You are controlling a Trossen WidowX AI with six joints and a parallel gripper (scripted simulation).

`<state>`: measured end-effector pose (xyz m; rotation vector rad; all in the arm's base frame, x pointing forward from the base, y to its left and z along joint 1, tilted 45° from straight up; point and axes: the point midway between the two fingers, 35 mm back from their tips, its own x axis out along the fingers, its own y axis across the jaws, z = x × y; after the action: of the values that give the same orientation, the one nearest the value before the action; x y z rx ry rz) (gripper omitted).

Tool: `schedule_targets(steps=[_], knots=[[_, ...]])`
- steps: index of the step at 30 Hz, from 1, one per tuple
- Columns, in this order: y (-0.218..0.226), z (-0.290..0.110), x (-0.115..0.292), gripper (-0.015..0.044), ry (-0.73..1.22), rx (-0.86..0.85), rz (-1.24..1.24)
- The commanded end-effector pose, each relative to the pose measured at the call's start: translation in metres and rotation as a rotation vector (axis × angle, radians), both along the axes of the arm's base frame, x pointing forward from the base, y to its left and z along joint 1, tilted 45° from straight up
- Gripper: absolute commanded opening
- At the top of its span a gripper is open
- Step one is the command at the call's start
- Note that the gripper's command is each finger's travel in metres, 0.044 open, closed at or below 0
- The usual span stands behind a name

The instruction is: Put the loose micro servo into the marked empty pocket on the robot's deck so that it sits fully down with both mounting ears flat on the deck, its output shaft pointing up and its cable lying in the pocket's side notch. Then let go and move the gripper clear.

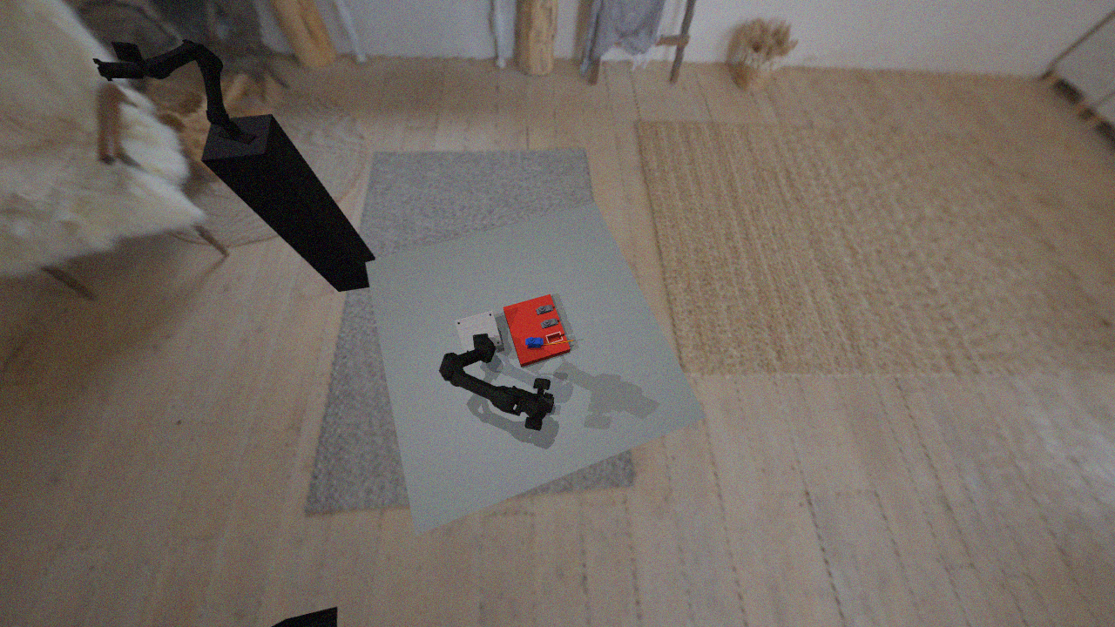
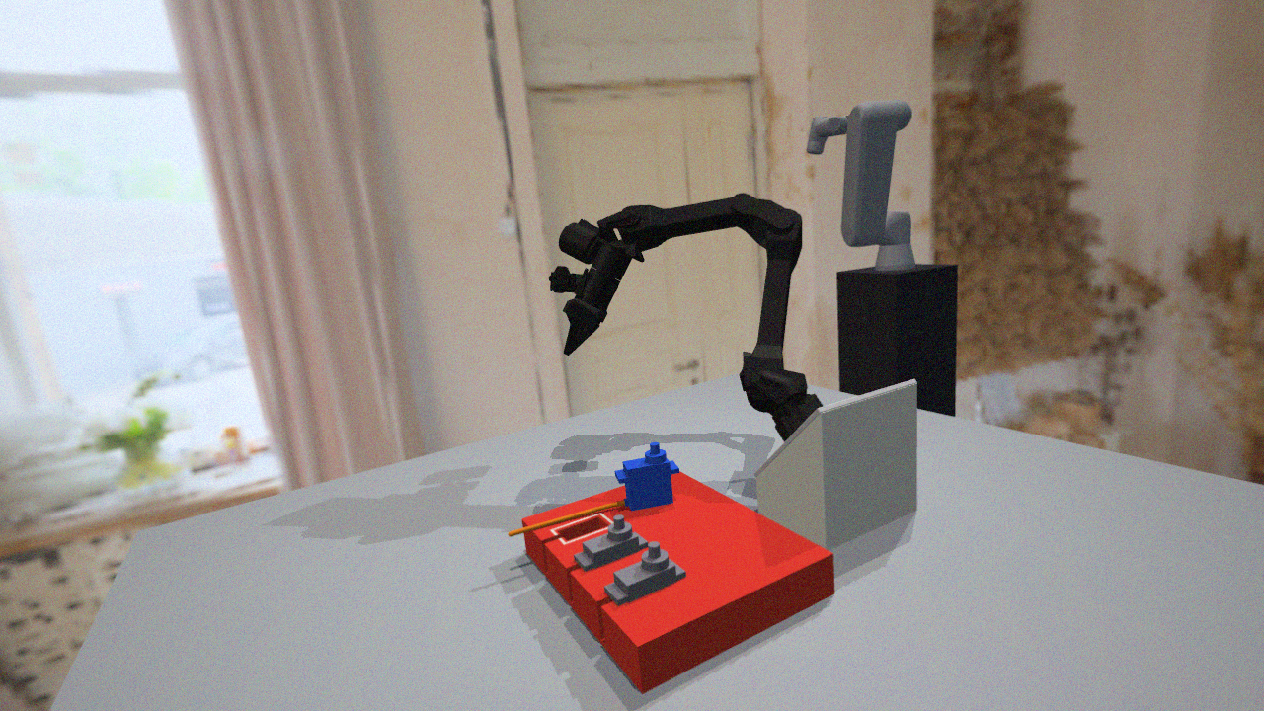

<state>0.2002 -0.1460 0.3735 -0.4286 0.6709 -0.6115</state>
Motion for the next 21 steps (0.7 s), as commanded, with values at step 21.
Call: schedule_targets(steps=[21], knots=[[0.153, -0.265, 0.109, 0.0, 0.676, 0.129, -0.015]])
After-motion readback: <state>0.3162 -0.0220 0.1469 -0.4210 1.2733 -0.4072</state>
